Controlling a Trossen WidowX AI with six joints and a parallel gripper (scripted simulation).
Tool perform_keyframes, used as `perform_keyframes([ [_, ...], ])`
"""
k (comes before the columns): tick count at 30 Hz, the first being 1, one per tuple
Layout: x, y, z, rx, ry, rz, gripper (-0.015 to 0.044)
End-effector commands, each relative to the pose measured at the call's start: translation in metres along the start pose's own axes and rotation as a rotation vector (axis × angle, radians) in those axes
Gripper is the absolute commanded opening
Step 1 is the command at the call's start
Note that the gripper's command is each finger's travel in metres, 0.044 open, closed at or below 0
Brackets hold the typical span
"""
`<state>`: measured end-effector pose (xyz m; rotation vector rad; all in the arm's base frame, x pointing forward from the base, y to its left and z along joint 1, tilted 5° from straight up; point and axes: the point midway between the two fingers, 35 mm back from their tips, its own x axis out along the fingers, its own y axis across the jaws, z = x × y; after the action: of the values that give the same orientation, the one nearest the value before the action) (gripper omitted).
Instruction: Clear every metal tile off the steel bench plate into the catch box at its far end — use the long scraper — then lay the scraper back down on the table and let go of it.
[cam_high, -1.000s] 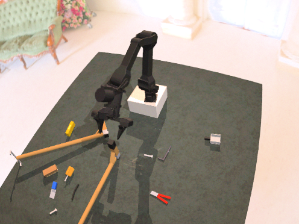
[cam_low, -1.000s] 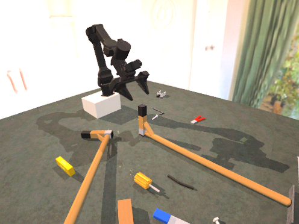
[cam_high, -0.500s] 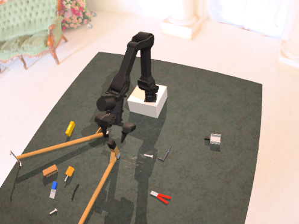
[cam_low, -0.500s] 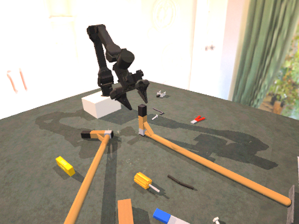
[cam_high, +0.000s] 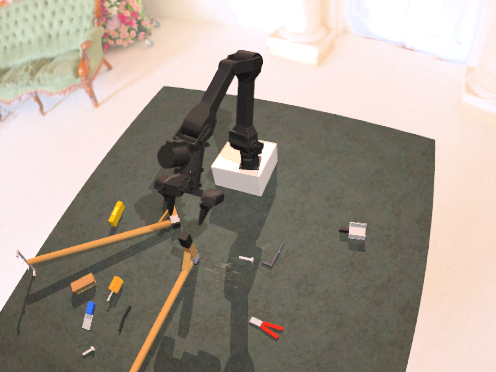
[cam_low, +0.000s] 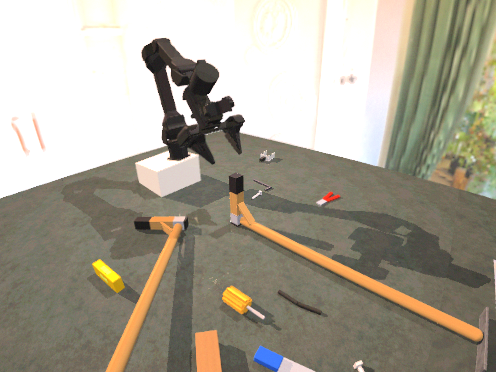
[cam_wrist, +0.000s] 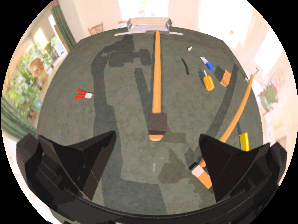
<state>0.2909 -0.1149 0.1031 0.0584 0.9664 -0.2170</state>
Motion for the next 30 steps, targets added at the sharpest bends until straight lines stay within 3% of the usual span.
perform_keyframes([
  [1, -0.004, 0.0, 0.002, 0.0, -0.009, -0.002, 0.044],
  [12, 0.026, 0.0, -0.021, 0.0, -0.009, -0.003, 0.044],
  [30, 0.045, -0.001, -0.018, 0.0, -0.01, -0.003, 0.044],
])
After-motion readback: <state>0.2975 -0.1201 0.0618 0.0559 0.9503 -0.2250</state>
